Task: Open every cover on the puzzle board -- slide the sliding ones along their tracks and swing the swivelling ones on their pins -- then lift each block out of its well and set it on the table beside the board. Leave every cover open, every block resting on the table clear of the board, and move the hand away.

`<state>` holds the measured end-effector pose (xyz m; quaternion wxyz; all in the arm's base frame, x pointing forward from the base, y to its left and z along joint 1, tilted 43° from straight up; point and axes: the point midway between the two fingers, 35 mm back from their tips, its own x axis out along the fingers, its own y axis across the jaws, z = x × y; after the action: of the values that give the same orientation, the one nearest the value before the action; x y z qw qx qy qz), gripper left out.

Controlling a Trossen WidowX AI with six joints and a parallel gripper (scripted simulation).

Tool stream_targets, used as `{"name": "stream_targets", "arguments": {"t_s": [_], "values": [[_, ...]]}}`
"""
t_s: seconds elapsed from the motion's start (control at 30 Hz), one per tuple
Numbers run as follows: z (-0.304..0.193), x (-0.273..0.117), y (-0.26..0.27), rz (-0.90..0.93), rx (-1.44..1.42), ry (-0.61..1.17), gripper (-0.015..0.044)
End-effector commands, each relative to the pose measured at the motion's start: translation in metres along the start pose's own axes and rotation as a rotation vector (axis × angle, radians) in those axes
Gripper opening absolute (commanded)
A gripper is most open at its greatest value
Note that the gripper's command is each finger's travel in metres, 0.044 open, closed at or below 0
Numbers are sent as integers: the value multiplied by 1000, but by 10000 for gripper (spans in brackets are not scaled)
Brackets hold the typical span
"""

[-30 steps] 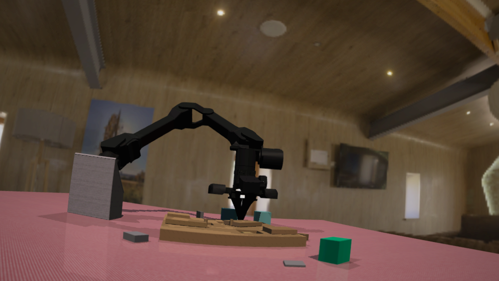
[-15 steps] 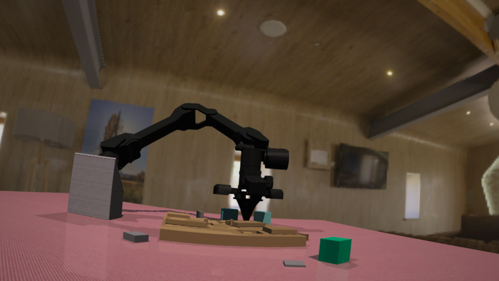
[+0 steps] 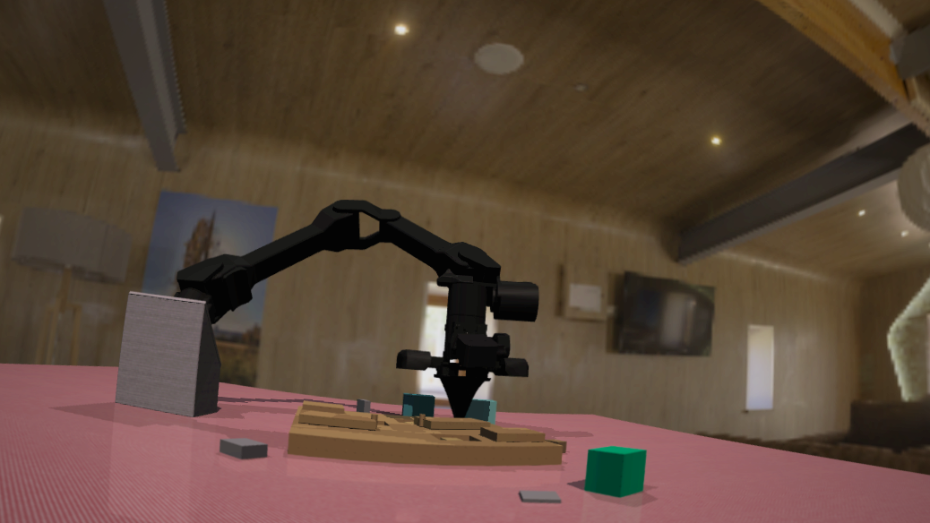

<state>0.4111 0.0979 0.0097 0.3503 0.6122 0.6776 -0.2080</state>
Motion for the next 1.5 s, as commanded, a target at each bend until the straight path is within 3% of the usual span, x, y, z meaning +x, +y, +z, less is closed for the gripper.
{"name": "stream_targets", "arguments": {"t_s": [0.0,1.47], "values": [[4,1,2,-3,-2,2,0],[17,-44,10,-3,-3,-2,0]]}}
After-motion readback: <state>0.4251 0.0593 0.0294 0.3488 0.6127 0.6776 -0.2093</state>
